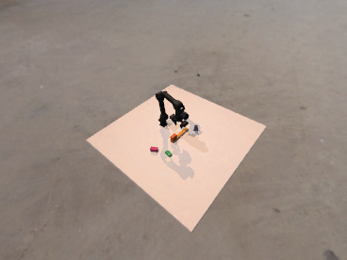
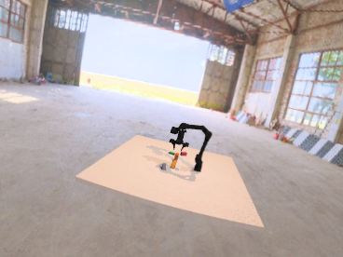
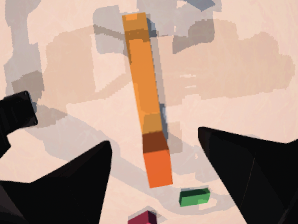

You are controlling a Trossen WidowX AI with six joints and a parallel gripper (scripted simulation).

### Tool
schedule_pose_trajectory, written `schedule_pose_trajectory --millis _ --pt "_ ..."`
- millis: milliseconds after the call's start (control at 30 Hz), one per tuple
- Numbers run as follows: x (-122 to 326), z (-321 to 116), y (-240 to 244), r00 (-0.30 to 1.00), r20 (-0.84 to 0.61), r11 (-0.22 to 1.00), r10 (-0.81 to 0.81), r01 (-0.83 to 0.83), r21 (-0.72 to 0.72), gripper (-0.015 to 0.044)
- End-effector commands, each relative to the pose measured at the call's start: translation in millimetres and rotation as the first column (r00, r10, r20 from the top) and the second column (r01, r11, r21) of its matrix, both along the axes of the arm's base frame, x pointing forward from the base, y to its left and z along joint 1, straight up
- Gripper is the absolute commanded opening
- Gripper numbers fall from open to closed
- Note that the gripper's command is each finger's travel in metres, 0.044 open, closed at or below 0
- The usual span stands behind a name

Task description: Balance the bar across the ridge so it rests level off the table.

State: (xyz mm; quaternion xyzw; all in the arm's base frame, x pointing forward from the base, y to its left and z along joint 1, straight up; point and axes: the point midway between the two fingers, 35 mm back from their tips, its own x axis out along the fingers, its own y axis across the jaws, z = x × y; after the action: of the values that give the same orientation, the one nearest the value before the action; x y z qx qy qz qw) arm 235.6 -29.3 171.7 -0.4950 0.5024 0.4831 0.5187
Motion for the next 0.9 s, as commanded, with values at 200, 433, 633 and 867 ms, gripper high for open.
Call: schedule_pose_trajectory --millis 200,433,633,867 --pt "6.3 -27.9 0.9 1.000 -0.004 1.000 0.023 -0.023 -0.007 0.0315" --pt "6.9 -76.4 0.8 1.000 -0.004 1.000 0.023 -0.023 -0.007 0.0315" --pt "3.6 -100.0 1.2 1.000 -0.004 1.000 0.023 -0.023 -0.007 0.0315" --pt "3.8 -102.6 1.2 1.000 -0.004 1.000 0.023 -0.023 -0.007 0.0315"
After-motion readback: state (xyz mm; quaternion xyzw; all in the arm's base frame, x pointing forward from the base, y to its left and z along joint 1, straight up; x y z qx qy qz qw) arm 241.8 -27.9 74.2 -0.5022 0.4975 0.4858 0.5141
